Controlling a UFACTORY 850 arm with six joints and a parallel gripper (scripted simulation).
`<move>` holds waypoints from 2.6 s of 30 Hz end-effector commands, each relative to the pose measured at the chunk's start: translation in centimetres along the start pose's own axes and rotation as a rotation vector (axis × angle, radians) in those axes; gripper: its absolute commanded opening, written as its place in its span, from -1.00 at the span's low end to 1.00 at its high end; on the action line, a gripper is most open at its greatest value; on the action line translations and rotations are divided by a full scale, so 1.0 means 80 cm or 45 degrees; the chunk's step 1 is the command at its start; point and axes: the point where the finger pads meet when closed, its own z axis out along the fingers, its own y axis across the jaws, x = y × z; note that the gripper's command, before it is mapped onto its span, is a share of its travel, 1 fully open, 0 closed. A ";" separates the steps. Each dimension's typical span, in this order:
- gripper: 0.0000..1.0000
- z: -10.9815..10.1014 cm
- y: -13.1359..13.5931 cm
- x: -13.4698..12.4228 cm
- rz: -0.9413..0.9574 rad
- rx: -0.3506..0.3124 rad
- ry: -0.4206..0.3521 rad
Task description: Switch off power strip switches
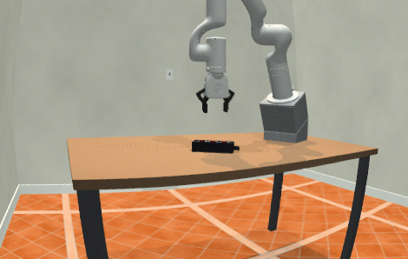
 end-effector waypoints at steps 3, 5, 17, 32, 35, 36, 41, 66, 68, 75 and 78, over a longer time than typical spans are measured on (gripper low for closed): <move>1.00 -0.014 0.013 0.003 -0.125 0.060 -0.106; 1.00 -0.014 0.013 0.003 -0.125 0.060 -0.106; 1.00 -0.014 0.013 0.003 -0.125 0.060 -0.106; 1.00 -0.014 0.013 0.003 -0.131 0.060 -0.106; 1.00 -0.010 0.009 -0.001 -0.195 0.063 -0.104; 1.00 -0.008 0.007 -0.003 -0.238 0.065 -0.103; 1.00 0.003 -0.003 -0.013 -0.430 0.073 -0.099; -1.00 0.060 -0.040 -0.061 -1.339 0.106 -0.070; -1.00 0.060 -0.040 -0.061 -1.339 0.106 -0.070; -1.00 0.060 -0.040 -0.061 -1.339 0.106 -0.070; -1.00 0.060 -0.040 -0.061 -1.339 0.106 -0.070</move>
